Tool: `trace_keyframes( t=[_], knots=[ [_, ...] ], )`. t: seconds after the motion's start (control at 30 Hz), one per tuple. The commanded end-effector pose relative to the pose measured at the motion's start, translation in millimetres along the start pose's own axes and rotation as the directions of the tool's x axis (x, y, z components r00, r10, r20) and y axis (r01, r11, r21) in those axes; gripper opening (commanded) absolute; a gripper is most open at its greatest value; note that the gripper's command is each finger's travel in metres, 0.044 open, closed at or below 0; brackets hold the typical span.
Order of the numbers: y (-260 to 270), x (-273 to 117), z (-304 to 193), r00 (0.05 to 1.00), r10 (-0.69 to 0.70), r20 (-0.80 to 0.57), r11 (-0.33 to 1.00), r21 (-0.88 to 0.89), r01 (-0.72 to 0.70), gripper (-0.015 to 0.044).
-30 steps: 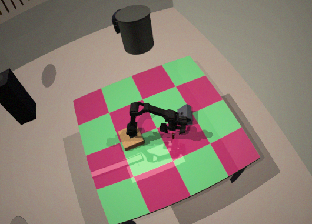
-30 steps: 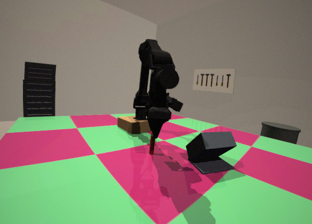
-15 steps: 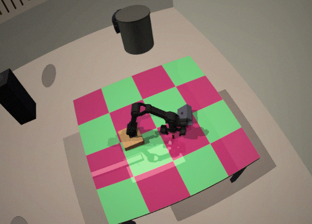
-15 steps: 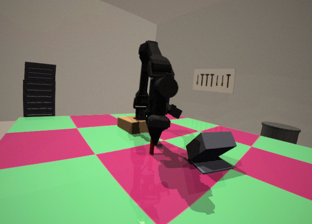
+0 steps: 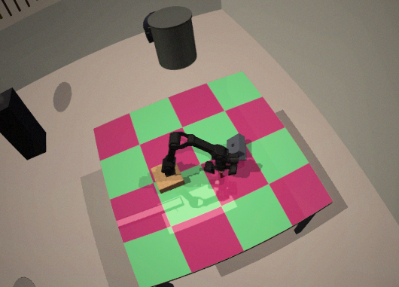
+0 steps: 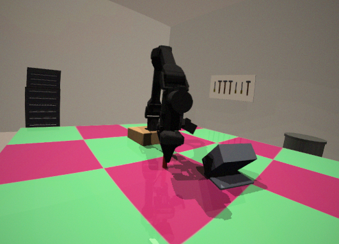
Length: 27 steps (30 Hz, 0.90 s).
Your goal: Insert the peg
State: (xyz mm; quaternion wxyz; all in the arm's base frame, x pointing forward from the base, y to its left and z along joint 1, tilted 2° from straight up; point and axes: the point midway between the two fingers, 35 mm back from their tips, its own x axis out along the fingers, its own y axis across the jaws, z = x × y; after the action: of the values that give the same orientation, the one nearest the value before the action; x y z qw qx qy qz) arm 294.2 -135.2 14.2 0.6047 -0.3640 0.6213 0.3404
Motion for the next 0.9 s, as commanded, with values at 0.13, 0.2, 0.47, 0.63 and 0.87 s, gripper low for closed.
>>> trace_keyframes(
  t=[0.13, 0.2, 0.47, 0.63, 0.87],
  knots=[
    [-0.3, -0.4, 0.0, 1.0, -0.001, 0.0, 1.0, 0.0, 0.001, 0.0256],
    [-0.3, -0.4, 0.0, 1.0, -0.001, 0.0, 1.0, 0.0, 0.001, 0.0204],
    [-0.3, -0.4, 0.0, 1.0, -0.001, 0.0, 1.0, 0.0, 0.001, 0.0033],
    [-0.3, -0.4, 0.0, 1.0, -0.001, 0.0, 1.0, 0.0, 0.001, 0.0],
    [-0.3, -0.4, 0.0, 1.0, -0.001, 0.0, 1.0, 0.0, 0.001, 0.0]
  ],
)
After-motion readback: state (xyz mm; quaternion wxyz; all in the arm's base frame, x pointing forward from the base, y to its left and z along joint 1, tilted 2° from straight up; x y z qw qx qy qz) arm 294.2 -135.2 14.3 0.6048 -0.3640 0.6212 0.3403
